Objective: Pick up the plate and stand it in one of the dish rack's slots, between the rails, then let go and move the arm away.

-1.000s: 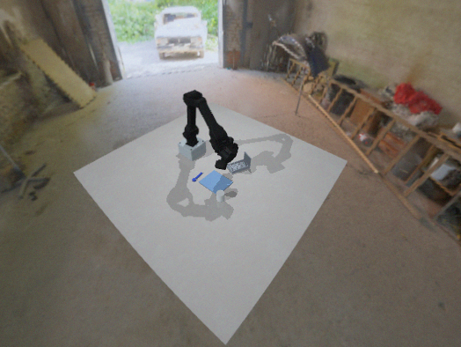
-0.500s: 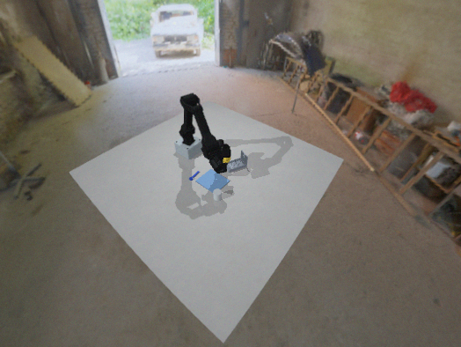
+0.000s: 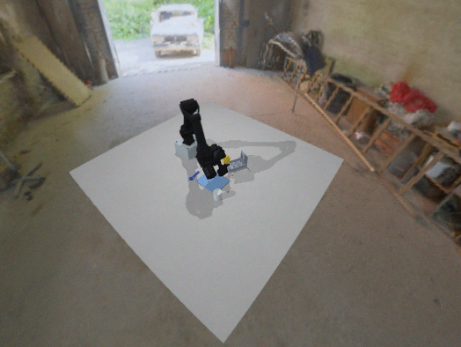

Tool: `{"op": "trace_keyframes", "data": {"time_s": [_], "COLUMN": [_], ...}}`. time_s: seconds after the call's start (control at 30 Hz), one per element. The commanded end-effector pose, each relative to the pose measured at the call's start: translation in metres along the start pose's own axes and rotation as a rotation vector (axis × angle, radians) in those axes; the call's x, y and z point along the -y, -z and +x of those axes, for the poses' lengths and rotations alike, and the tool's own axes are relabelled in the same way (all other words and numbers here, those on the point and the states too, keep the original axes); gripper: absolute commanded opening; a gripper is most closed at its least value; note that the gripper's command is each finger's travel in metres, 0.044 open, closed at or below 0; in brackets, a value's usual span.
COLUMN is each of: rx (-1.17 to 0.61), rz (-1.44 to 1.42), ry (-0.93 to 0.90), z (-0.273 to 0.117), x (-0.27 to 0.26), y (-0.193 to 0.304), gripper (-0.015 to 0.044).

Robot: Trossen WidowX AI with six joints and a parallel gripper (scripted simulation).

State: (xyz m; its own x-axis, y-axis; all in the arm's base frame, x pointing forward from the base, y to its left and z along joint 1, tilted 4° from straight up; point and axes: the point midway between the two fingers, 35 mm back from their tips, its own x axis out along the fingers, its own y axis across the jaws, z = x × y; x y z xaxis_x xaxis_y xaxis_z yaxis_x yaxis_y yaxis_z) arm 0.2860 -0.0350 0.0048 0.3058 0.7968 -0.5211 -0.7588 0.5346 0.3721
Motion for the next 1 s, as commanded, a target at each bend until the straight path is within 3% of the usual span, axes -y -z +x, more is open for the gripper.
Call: {"op": "trace_keyframes", "data": {"time_s": [0.0,0.47,0.97], "rx": [0.09,0.333,0.341], "rz": [-0.093,-0.394,-0.408], "ry": [0.01,0.14,0.149], "z": [0.0,-0.008,-0.006], "x": [0.0,0.005,0.005], "y": [0.005,0.015,0.014], "gripper": [0.0,0.0,0.0]}}
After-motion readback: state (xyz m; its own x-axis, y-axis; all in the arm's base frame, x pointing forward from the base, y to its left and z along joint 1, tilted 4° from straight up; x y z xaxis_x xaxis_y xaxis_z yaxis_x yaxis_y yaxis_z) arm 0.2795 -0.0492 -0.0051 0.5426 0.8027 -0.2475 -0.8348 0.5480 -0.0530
